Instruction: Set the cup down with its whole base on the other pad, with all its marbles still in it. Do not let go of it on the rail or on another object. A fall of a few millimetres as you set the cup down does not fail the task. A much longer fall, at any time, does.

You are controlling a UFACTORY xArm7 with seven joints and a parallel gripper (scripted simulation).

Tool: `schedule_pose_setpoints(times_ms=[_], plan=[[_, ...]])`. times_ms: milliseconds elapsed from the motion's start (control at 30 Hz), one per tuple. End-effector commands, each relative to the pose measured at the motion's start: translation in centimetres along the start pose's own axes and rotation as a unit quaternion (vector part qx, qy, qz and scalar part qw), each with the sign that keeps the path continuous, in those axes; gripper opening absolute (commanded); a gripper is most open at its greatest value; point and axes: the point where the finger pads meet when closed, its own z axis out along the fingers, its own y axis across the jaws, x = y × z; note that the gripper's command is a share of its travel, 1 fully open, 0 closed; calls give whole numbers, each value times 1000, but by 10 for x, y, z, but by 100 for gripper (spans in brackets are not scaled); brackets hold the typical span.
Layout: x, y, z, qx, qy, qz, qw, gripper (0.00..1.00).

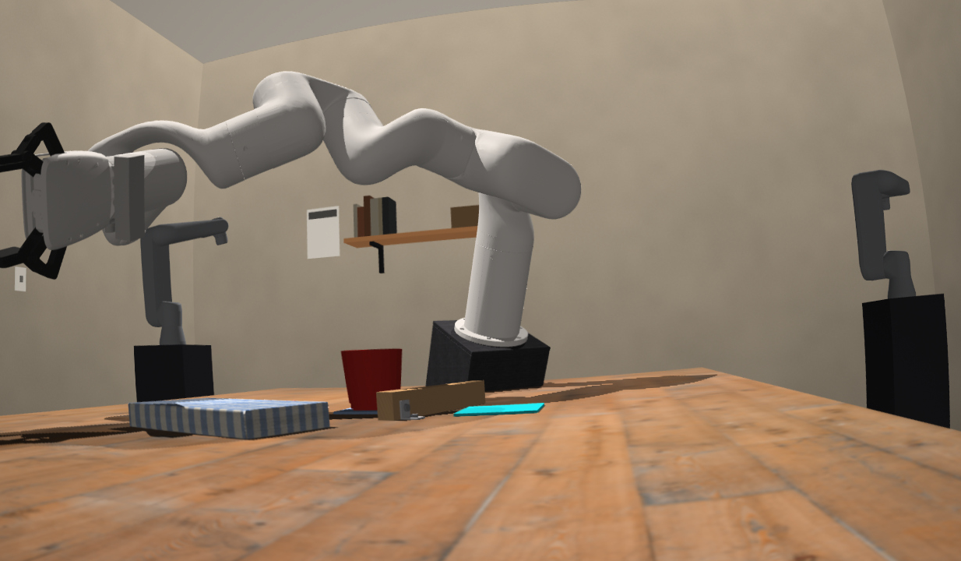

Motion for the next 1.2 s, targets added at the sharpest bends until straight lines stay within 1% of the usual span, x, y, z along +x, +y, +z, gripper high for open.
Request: schedule_pose_setpoints(times_ms=[0,533,567,767,867,967,1100,1167], plan=[[-1,3,0,-2,0,-1,1000,100],[-1,3,0,-2,0,-1,1000,100],[-1,3,0,-2,0,-1,1000,0],[2,1,-3,7,0,-1,1000,0],[7,-3,-8,20,1,1,1000,0],[15,-8,-18,40,3,6,999,0],[15,-8,-18,40,3,6,999,0],[22,-11,-29,55,3,12,998,0]])
